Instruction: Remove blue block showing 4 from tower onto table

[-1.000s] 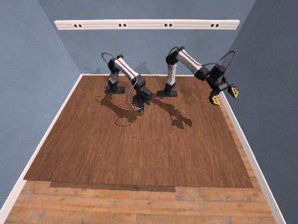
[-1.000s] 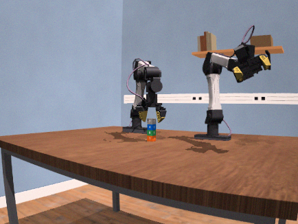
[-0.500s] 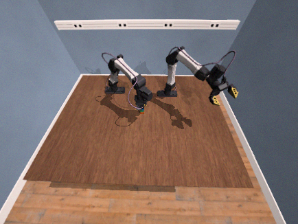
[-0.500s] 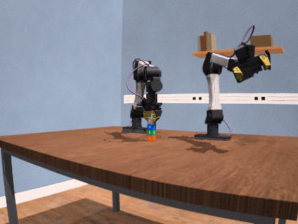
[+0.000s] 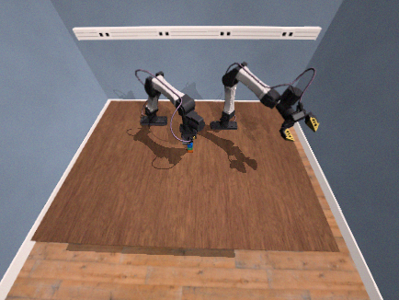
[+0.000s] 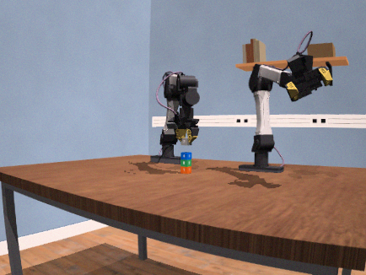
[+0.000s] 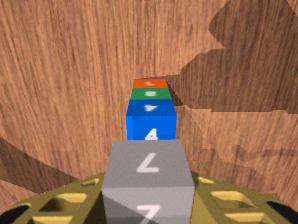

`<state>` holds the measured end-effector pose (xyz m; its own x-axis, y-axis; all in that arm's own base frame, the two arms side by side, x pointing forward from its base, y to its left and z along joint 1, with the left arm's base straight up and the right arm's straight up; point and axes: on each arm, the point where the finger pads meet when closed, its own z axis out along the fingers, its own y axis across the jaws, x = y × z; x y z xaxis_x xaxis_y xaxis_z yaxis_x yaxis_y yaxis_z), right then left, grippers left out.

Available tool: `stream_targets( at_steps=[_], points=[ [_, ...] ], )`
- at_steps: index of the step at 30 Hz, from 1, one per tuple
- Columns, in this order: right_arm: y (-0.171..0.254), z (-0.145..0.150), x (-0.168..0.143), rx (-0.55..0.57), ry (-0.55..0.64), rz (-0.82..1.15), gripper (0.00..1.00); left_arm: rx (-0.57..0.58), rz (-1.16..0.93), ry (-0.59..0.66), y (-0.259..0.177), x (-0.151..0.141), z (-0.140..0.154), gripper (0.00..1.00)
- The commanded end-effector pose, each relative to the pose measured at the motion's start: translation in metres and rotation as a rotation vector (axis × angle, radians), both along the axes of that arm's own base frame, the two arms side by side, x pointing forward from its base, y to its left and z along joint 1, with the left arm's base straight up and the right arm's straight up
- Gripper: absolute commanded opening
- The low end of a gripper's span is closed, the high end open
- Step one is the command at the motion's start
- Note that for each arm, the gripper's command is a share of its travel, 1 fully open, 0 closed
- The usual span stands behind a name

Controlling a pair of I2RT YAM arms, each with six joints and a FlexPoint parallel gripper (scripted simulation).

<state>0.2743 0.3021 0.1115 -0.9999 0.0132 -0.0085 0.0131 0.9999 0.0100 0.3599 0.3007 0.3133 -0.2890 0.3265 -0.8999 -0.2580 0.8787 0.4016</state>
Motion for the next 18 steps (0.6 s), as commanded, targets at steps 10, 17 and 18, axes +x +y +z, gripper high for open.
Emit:
stream_targets(
  at_steps=[10, 17, 18],
  points=[
    [-0.029, 0.016, 0.015, 0.024, -0.042, 0.017, 0.32, -0.304, -0.057, 0.099, -0.057, 0.048, -0.040, 1.00],
    [-0.051, 0.016, 0.019, 0.036, -0.032, 0.024, 0.32, -0.498, -0.092, 0.214, -0.119, 0.076, -0.072, 1.00],
    [-0.055, 0.017, 0.021, 0.038, -0.036, 0.025, 0.32, -0.530, -0.101, 0.239, -0.132, 0.081, -0.077, 1.00]
  ],
)
